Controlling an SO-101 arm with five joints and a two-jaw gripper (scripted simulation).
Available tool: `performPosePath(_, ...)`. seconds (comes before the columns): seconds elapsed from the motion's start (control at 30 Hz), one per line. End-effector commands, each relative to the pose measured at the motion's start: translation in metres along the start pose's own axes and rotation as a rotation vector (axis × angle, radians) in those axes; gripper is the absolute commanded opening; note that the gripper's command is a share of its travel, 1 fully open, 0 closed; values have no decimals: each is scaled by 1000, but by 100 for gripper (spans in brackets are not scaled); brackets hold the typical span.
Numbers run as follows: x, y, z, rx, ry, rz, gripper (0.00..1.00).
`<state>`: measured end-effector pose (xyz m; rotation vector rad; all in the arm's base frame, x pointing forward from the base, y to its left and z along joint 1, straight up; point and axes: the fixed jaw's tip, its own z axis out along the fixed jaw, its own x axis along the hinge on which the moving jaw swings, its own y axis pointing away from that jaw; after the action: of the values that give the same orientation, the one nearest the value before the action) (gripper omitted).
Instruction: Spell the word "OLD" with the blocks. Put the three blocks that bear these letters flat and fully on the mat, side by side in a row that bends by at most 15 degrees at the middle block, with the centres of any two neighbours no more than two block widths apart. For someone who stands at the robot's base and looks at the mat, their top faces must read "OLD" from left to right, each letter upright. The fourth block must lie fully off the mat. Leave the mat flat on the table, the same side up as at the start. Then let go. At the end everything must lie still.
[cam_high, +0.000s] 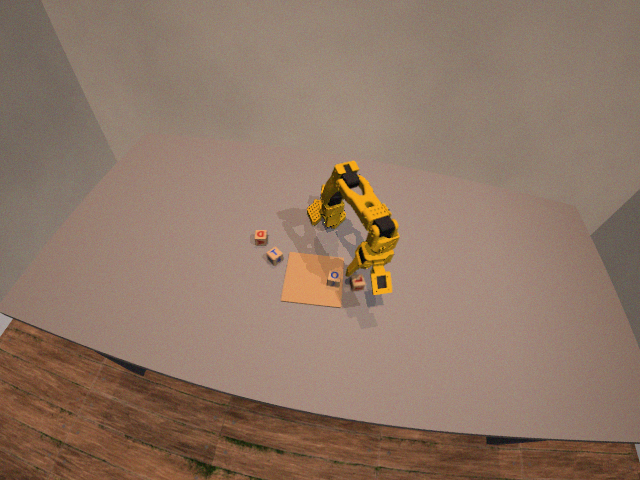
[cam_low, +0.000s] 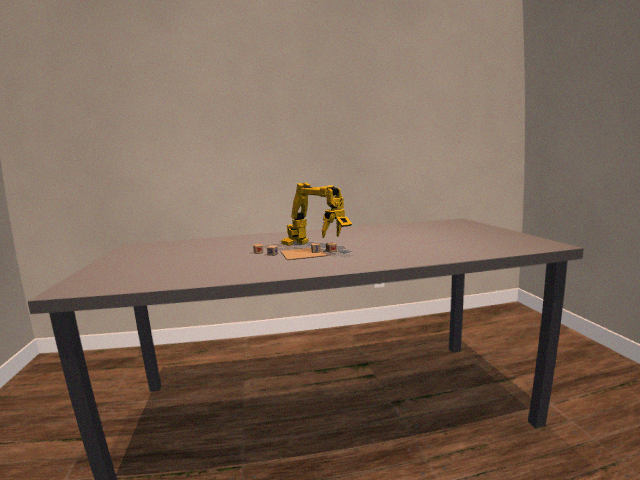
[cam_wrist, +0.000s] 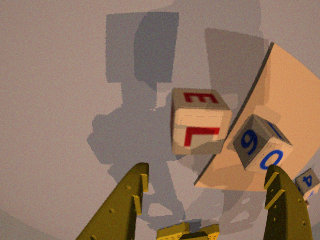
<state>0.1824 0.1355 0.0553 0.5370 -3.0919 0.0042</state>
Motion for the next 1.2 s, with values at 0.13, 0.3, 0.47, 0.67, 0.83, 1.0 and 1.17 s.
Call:
performPosePath(0.13, -7, 3, -14, -20, -69, -1, 35)
performPosePath(0.3, -7, 3, -12, -20, -69, -1, 35)
performPosePath(0.47, -8, 3, -8, -20, -69, -1, 35)
performPosePath(0.67, -8, 4, -2, -20, -69, -1, 35)
performPosePath(0.83, -9, 4, 6, -20, -69, -1, 35)
performPosePath(1.0, -9, 4, 14, -20, -69, -1, 35)
performPosePath(1.17, -10, 4, 18, -20, -69, -1, 35)
